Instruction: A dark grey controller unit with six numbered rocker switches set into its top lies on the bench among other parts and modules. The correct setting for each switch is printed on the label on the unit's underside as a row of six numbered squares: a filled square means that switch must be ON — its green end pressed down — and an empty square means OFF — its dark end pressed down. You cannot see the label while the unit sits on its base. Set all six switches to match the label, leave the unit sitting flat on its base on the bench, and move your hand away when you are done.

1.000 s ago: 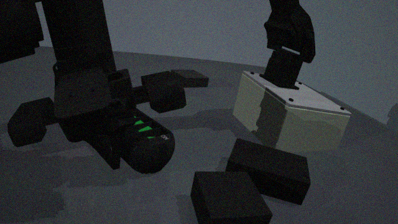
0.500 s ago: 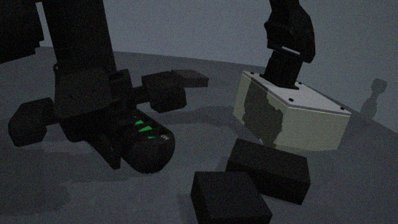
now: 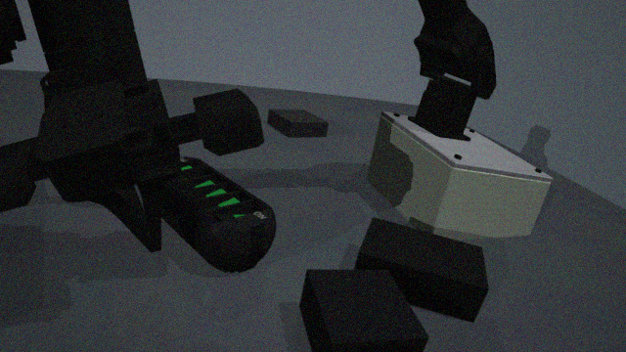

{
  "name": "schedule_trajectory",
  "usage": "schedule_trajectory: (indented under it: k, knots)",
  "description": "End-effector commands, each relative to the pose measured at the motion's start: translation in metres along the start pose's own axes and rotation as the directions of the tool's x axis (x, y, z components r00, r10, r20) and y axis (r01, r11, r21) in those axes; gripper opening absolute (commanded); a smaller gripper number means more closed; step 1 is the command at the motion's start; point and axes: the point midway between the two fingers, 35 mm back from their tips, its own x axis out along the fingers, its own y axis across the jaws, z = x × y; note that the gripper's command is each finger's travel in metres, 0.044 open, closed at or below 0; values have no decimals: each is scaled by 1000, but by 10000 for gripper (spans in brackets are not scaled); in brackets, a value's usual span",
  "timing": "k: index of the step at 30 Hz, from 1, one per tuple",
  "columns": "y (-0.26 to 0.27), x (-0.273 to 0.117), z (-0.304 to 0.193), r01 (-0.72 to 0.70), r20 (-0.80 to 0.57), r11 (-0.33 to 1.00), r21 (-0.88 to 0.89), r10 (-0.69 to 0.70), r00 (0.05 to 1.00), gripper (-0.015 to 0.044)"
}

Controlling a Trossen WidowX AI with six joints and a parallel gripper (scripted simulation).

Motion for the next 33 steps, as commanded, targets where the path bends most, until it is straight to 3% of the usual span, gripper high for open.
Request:
schedule_trajectory:
  k: [1, 10, 33]
  knots:
    - [-19, -27, -2, 8, -1, 1000, 0, -8, 1000, 0]
    - [-29, -46, -6, 10, 0, 1000, -4, -10, 1000, 0]
    - [-1, -50, -68, 243, 86, 950, -196, -230, 969, 0]
